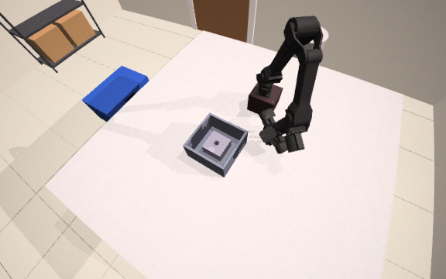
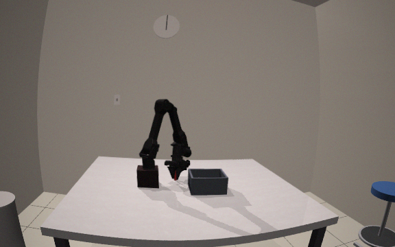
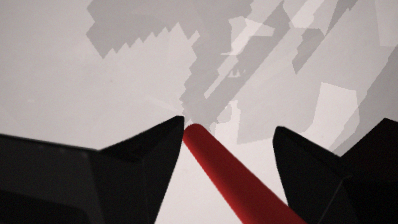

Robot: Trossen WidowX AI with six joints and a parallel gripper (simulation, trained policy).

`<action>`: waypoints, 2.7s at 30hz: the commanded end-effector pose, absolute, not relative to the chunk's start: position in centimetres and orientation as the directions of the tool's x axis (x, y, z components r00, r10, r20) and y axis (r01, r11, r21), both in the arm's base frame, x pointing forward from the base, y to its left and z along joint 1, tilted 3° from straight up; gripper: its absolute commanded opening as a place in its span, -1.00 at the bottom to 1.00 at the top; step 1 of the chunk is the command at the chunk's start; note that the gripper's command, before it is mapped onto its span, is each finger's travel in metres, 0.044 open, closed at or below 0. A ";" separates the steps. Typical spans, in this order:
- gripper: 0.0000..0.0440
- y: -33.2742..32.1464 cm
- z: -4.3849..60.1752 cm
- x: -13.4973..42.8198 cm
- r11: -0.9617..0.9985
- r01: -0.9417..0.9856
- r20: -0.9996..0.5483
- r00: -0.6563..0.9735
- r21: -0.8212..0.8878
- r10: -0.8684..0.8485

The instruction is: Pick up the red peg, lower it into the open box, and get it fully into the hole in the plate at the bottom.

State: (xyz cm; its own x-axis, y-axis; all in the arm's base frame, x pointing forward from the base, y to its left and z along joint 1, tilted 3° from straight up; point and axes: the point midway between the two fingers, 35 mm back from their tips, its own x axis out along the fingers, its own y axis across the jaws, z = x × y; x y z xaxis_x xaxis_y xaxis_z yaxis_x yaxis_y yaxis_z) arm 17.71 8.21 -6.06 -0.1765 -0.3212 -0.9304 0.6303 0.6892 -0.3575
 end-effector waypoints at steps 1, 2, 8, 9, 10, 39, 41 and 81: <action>-0.40 8.0 -6.9 17.1 0.683 0.624 -0.922 -0.203 -0.380 -0.328; -0.51 7.9 -7.0 17.0 0.681 0.622 -0.920 -0.210 -0.386 -0.330; -1.00 7.4 -6.8 16.6 0.674 0.602 -0.902 -0.243 -0.429 -0.357; -1.00 7.3 -6.6 16.9 0.674 0.603 -0.902 -0.233 -0.428 -0.364; -1.00 7.2 -6.3 17.2 0.673 0.604 -0.901 -0.225 -0.427 -0.371; -1.00 3.1 4.8 24.4 0.596 0.701 -0.883 -0.106 -0.393 -0.458; -1.00 2.4 5.4 24.9 0.579 0.718 -0.882 -0.104 -0.386 -0.459; -0.80 -11.4 0.4 31.5 0.561 0.799 -0.955 -0.053 -0.216 -0.293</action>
